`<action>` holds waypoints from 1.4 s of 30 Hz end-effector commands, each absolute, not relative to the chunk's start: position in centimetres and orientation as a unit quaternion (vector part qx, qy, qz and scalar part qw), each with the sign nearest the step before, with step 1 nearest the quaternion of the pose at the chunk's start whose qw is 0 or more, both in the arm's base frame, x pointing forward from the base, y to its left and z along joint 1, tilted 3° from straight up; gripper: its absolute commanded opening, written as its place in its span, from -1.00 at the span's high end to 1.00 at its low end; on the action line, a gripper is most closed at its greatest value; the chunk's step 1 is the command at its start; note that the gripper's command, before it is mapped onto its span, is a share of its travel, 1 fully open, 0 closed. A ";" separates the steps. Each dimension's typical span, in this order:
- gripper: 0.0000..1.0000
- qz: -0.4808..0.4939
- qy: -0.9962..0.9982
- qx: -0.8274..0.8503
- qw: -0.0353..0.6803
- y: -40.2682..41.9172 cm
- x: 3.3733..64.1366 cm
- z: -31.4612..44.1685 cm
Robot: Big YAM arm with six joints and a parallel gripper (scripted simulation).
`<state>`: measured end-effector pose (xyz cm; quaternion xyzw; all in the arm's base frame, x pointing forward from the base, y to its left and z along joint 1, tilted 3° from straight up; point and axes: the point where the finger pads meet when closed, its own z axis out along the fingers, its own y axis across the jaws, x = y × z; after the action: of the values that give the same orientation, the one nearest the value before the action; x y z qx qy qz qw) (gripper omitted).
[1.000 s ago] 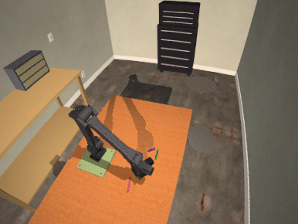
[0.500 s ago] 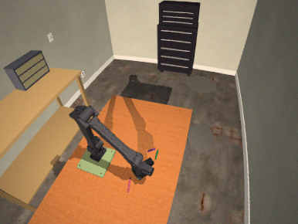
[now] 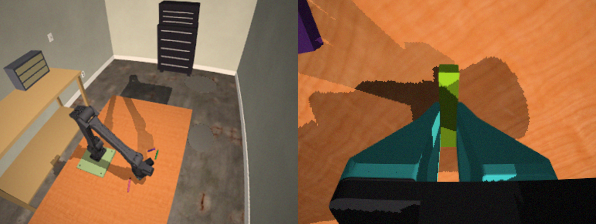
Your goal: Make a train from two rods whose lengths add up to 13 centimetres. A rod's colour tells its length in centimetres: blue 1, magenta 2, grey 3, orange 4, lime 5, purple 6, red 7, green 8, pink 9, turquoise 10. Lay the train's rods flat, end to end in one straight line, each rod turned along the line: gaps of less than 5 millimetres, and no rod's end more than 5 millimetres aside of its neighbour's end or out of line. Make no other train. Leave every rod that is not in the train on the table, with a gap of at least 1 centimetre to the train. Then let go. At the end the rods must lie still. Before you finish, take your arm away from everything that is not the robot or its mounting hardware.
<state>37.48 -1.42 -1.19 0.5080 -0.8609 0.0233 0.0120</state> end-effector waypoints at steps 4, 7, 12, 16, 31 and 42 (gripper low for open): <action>0.91 0.027 -0.859 0.512 0.007 -1.4 38.1 -1.2; 0.91 0.027 -0.859 0.512 0.007 -1.4 38.1 -1.2; 0.91 0.027 -0.859 0.512 0.007 -1.4 38.1 -1.2; 0.91 0.027 -0.859 0.512 0.007 -1.4 38.1 -1.2; 0.76 0.027 -0.859 0.512 0.007 -1.4 38.1 -1.2; 0.53 0.027 -0.859 0.512 0.007 -1.4 38.1 -1.2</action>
<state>37.48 -1.42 -1.18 0.5080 -0.8609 0.0233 0.0120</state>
